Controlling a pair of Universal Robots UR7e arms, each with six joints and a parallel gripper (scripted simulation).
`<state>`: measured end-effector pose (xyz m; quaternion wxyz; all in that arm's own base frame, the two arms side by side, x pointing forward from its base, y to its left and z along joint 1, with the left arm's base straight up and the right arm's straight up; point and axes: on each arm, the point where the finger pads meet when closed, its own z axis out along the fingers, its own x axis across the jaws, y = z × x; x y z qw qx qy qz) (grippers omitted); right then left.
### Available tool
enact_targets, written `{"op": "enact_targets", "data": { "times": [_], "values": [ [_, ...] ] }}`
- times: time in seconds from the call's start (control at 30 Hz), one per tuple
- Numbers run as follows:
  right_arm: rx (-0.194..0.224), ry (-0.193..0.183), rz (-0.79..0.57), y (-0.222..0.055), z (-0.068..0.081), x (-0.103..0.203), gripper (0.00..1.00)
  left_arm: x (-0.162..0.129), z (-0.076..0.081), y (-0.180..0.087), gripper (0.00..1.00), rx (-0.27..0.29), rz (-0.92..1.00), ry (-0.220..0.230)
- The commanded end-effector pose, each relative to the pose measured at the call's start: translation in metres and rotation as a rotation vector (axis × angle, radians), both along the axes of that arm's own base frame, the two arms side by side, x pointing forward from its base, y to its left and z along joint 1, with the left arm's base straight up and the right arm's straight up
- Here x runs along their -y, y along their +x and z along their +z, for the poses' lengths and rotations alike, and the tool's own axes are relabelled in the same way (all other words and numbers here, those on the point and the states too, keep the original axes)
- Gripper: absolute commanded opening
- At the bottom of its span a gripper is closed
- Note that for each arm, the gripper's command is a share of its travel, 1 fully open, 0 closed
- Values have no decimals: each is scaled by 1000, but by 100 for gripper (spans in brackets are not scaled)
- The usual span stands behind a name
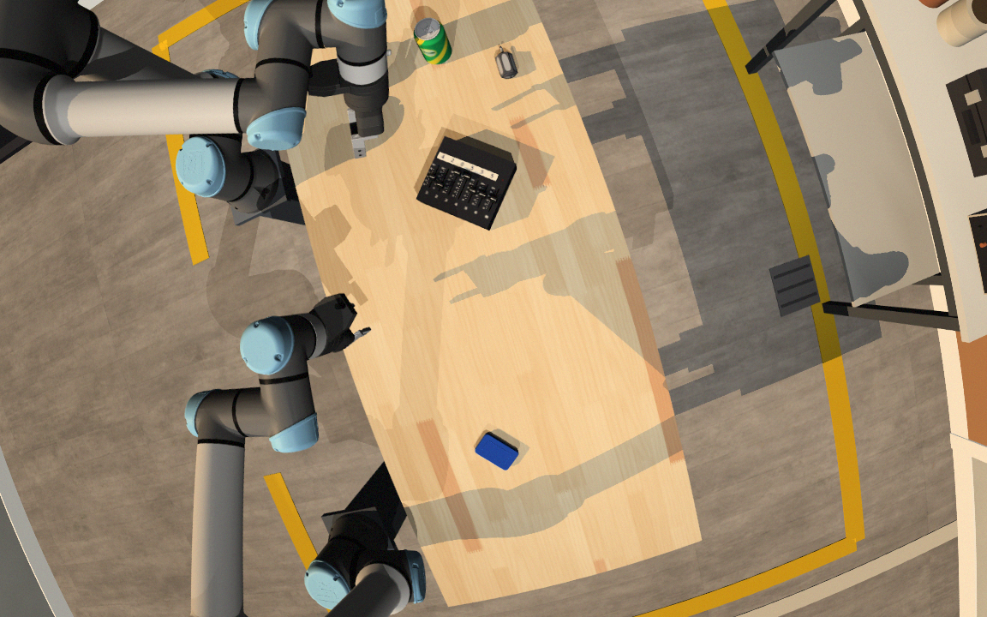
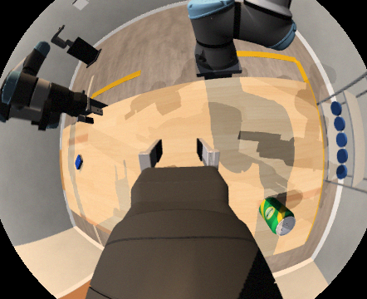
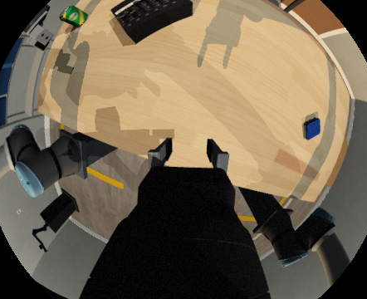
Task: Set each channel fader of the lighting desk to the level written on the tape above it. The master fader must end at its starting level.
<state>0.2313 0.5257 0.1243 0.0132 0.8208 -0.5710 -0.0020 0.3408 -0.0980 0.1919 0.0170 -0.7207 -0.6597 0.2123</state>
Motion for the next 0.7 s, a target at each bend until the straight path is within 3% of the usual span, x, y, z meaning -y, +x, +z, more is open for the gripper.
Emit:
{"op": "enact_targets", "data": {
  "times": [0.0,0.2,0.3,0.43,0.67],
  "values": [
    [0,2,-4,1,1,0,100,14,-1,27,100,45,1,63],
    [1,2,-25,7,1,4,100,46,-1,75,100,140,13,159],
    [1,2,-31,9,1,5,100,47,-1,76,100,142,13,161],
    [1,2,-62,17,2,10,100,80,0,114,100,232,35,225],
    [2,1,-151,41,4,25,100,119,3,150,100,328,65,273]
  ]
}}
